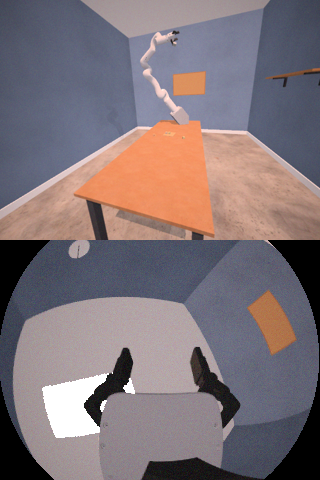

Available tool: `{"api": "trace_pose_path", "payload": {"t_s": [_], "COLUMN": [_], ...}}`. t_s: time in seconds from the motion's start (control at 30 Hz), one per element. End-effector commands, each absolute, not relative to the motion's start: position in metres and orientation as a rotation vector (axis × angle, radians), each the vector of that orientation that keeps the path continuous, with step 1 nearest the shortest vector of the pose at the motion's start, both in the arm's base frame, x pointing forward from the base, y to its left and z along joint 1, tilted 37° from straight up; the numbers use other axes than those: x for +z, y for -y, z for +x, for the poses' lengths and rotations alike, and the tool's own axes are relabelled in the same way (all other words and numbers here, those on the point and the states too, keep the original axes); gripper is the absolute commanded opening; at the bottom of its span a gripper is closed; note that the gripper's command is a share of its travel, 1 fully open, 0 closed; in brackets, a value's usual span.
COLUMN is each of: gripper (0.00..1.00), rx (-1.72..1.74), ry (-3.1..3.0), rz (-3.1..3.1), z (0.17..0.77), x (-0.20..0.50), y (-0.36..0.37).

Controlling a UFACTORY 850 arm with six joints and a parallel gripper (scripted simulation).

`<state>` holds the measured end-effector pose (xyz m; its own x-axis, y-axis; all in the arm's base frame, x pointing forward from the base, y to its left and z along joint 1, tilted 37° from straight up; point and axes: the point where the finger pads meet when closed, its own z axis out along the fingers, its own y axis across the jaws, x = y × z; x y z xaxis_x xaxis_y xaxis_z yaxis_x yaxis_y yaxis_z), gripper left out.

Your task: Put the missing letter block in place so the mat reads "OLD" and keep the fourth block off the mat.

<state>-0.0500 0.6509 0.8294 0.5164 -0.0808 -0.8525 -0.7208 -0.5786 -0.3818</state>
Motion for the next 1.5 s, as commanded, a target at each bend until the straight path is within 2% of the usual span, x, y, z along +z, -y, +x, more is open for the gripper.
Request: {"api": "trace_pose_path", "payload": {"t_s": [0.0,0.7,1.1,1.47], "gripper": [1.00,1.00,1.00,1.00], "rx": [1.072,1.089,1.256,1.432], "ry": [-0.653,-0.681,-0.979,-1.328], "rz": [-1.998,-1.992,-1.901,-1.708], "z": [-0.050,-0.045,0.008,0.083], "x": [0.830,0.825,0.776,0.718], "y": [-0.651,-0.655,-0.693,-0.727]}}
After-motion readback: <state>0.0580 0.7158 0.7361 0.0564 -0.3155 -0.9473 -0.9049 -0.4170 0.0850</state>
